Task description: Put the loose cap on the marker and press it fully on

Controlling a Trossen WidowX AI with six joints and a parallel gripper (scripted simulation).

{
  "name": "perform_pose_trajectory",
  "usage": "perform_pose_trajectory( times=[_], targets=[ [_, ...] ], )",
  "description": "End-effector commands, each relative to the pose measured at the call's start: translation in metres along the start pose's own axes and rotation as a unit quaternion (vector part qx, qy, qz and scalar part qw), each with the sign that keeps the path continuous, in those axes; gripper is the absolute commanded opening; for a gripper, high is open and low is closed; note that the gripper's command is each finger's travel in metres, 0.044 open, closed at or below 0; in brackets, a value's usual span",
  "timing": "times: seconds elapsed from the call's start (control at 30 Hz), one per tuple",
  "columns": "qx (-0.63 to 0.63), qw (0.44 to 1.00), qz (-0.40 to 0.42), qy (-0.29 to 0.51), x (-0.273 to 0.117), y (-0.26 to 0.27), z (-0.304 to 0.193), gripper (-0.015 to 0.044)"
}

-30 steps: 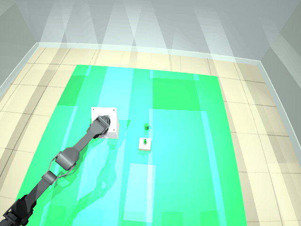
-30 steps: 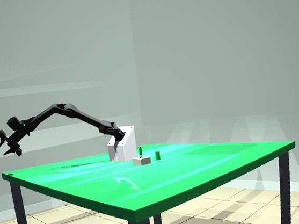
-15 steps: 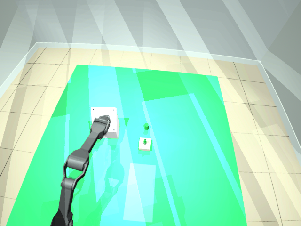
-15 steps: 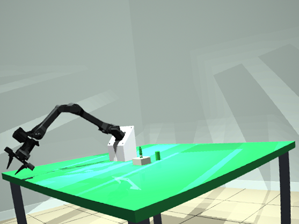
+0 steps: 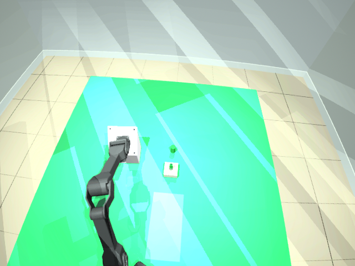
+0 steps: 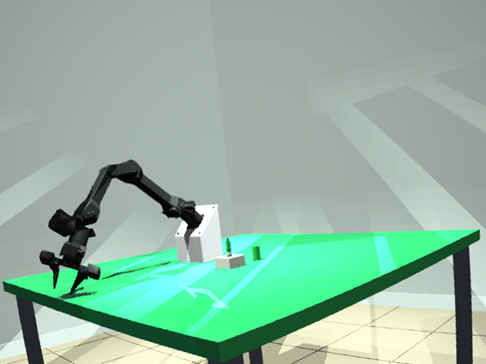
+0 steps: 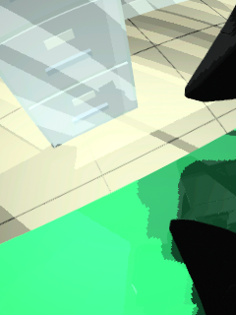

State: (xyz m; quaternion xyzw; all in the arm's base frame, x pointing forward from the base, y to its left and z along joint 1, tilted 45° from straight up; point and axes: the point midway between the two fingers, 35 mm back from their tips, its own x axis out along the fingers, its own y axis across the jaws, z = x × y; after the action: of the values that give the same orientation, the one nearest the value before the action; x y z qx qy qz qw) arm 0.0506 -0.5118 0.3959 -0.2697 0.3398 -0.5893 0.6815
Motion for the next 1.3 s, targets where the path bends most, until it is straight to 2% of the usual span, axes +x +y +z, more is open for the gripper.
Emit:
perform_pose_trajectory(
  times=[0.0,0.3,0.6,0.93,1.27],
  targets=[
    [0.009,0.999,0.047,-0.009,-0.003,0.047,0.024,0.0241],
    [0.003,0.982,0.19,-0.008,-0.031,0.19,0.075,0.0241],
    [-0.018,0.947,0.318,0.047,-0.093,0.338,0.086,0.0241],
    [-0.105,0.898,0.407,0.126,-0.211,0.472,0.054,0.0241],
    [-0.263,0.86,0.402,0.172,-0.348,0.537,-0.027,0.0241]
  ],
)
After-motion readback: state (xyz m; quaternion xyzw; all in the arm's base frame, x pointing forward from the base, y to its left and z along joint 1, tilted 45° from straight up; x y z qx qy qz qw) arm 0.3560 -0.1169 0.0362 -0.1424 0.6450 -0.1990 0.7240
